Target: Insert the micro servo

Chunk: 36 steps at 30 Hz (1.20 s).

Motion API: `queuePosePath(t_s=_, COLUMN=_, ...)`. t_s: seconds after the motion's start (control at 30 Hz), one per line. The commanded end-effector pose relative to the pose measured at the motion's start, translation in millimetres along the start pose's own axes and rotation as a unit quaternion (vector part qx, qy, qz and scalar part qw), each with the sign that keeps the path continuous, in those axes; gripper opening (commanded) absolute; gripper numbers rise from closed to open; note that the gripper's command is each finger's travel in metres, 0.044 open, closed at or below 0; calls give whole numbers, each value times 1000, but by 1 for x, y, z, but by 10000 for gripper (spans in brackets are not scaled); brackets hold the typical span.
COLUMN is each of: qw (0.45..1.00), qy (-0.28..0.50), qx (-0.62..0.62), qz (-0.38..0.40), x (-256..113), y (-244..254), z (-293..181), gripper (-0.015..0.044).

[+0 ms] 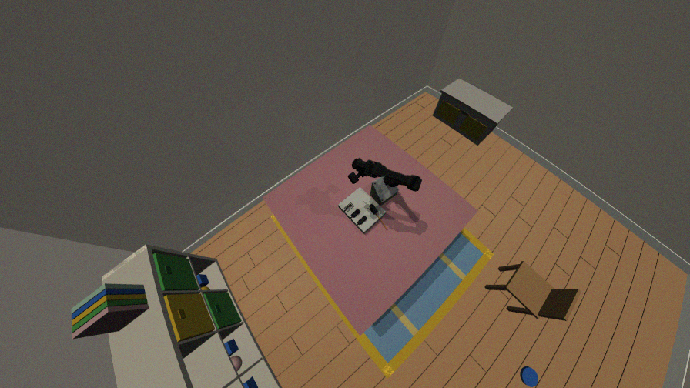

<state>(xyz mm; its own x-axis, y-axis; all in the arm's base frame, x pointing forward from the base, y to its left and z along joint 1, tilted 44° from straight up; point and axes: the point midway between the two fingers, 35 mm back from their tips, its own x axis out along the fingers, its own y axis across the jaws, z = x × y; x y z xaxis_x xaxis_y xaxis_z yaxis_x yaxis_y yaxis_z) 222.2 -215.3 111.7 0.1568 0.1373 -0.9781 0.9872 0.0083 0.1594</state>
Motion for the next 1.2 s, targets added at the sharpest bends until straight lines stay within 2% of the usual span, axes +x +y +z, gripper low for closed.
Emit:
queuePosePath(t_s=0.0, qw=997, qy=12, qx=-72, qz=10, x=4, y=6, z=-14, gripper=440)
queuePosePath(t_s=0.57, qw=933, qy=54, qx=-352, qz=49, x=21, y=25, z=-70, gripper=440)
queuePosePath(t_s=1.17, qw=778, qy=84, qx=-613, qz=107, x=36, y=34, z=-131, gripper=440)
